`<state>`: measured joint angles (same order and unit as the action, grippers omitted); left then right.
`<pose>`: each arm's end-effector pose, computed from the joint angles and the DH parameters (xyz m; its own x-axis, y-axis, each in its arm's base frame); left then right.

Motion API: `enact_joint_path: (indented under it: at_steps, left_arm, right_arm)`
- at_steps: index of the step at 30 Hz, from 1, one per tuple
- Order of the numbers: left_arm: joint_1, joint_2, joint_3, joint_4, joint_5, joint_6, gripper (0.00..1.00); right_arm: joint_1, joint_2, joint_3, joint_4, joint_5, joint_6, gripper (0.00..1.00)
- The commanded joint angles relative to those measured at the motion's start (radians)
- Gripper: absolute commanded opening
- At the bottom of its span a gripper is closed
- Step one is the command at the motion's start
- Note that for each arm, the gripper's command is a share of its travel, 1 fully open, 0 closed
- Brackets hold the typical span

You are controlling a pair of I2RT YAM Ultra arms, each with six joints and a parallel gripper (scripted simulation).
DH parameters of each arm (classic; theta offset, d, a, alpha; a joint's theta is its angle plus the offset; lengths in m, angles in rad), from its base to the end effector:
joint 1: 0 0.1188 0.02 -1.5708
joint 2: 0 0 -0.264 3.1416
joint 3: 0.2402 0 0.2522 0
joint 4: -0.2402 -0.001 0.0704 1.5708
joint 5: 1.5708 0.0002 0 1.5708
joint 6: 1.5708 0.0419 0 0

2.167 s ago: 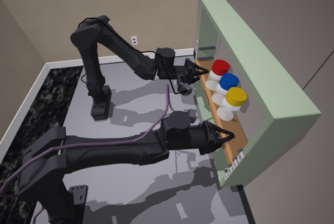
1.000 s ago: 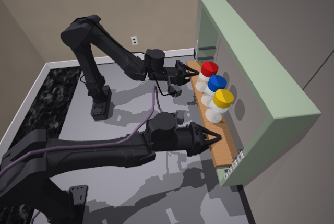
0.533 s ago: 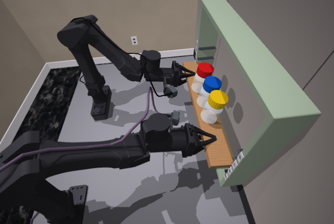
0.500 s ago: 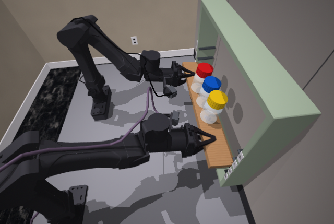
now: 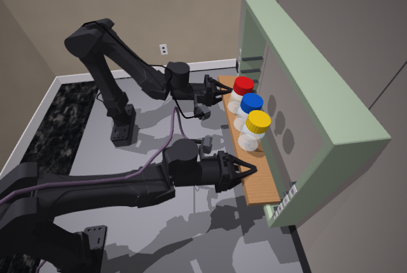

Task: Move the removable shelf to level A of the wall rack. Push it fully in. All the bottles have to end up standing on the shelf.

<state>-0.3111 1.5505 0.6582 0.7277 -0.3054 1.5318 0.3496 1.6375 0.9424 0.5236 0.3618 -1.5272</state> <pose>0.3125 -0.0862 0.2114 0.0035 0.9999 0.0108 0.1562 -0.0112 0.9877 0.3543 0.1145 0.2525 -0.0143 -0.9997 0.0174 -0.1599 -0.0149 -0.9870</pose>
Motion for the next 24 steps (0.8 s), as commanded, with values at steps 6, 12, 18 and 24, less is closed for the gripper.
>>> enact_joint_path:
  at_steps: [6, 12, 18, 24]
  left_arm:
    - [-0.014, -0.076, -0.016, 0.100, -0.020, 0.035, 0.00]
    - [-0.015, -0.076, -0.022, 0.106, -0.021, 0.036, 0.00]
    - [-0.015, -0.072, -0.026, 0.113, -0.021, 0.036, 0.00]
    - [-0.015, -0.070, -0.028, 0.118, -0.021, 0.036, 0.00]
  right_arm:
    - [0.011, -0.079, -0.020, 0.105, 0.032, -0.038, 0.00]
    - [0.012, -0.080, -0.026, 0.111, 0.032, -0.039, 0.00]
    - [0.012, -0.078, -0.030, 0.117, 0.033, -0.039, 0.00]
    - [0.012, -0.076, -0.032, 0.121, 0.033, -0.039, 0.00]
